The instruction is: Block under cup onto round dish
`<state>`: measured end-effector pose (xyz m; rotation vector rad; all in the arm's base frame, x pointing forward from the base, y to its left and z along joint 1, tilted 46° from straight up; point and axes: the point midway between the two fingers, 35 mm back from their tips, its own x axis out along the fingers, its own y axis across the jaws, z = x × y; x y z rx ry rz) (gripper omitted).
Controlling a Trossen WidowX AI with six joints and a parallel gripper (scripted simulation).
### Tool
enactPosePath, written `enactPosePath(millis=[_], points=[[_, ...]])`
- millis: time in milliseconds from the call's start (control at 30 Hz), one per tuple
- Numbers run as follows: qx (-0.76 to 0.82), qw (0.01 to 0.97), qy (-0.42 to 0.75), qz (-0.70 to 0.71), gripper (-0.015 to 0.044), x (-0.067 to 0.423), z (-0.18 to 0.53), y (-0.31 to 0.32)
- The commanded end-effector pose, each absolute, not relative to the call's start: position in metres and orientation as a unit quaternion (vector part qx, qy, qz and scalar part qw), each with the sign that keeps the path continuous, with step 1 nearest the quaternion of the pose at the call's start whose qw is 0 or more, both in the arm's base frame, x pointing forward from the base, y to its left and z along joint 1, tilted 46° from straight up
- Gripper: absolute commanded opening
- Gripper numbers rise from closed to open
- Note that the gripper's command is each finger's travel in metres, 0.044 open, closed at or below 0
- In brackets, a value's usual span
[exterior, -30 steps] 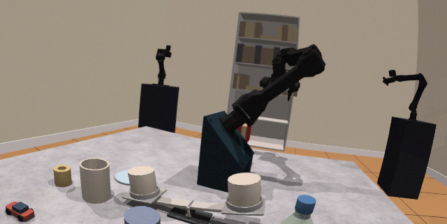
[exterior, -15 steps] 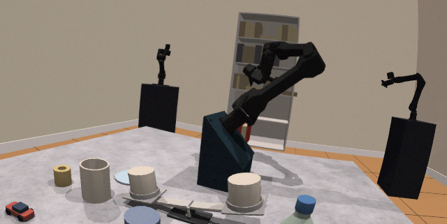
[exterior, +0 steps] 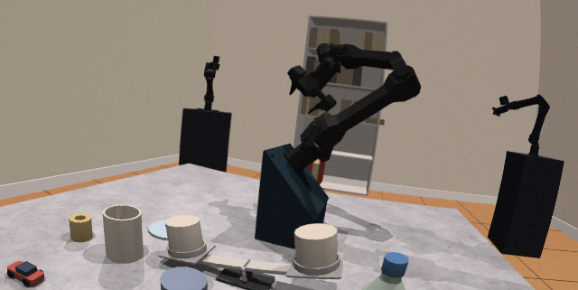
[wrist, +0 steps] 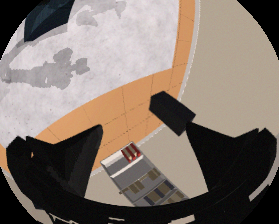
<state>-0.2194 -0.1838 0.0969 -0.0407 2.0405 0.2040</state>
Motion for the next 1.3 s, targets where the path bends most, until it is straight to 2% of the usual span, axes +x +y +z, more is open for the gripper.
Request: enactPosePath(millis=[0, 567, 1267], points=[[-0.041, 0.551, 0.831, 0.066, 0.044, -0.191, 0.083, -0.197], [-0.084, 0.71, 0.699, 0.009, 0.044, -0.054, 0.043, -0.226], [0.007, 0.849, 0.527, 0.045, 0.044, 0.082, 0.028, -0.179]])
